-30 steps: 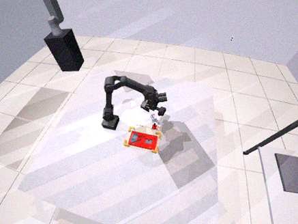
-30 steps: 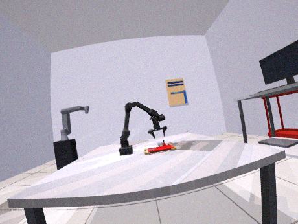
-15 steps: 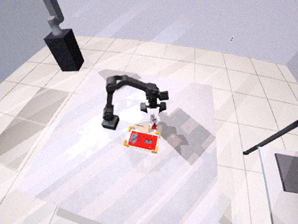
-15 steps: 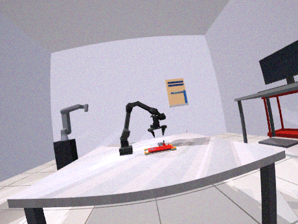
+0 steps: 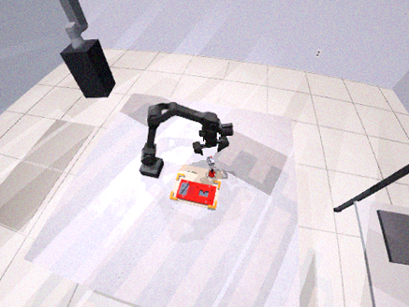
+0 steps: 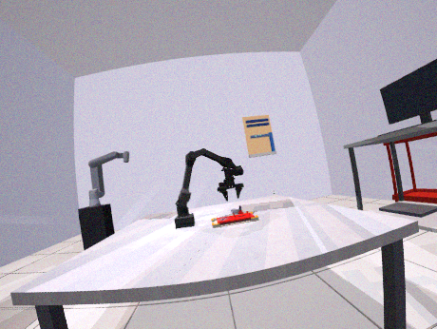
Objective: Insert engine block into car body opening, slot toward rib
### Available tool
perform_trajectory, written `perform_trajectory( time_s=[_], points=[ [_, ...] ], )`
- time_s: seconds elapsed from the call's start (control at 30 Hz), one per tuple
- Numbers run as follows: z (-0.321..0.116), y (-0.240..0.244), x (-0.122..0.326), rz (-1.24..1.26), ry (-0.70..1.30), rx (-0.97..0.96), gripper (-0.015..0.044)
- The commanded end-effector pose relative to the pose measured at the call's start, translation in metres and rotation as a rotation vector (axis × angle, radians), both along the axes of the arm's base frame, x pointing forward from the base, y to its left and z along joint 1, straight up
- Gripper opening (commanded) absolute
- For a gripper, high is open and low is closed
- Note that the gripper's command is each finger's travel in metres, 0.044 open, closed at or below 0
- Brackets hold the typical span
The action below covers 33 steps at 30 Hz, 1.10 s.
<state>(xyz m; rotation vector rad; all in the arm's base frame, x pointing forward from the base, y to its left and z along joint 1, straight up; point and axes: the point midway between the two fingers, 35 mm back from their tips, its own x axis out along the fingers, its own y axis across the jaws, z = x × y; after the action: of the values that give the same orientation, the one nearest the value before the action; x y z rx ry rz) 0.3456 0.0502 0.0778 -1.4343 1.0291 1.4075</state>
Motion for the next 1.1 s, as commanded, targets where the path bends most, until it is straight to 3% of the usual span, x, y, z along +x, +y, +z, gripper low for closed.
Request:
perform_trajectory(
  time_s=[0.0,1.07],
  points=[
    [-0.022,0.002,0.005,0.009,0.0,-0.004,0.044],
    [-0.075,0.002,0.007,0.009,0.0,-0.004,0.044]
  ],
)
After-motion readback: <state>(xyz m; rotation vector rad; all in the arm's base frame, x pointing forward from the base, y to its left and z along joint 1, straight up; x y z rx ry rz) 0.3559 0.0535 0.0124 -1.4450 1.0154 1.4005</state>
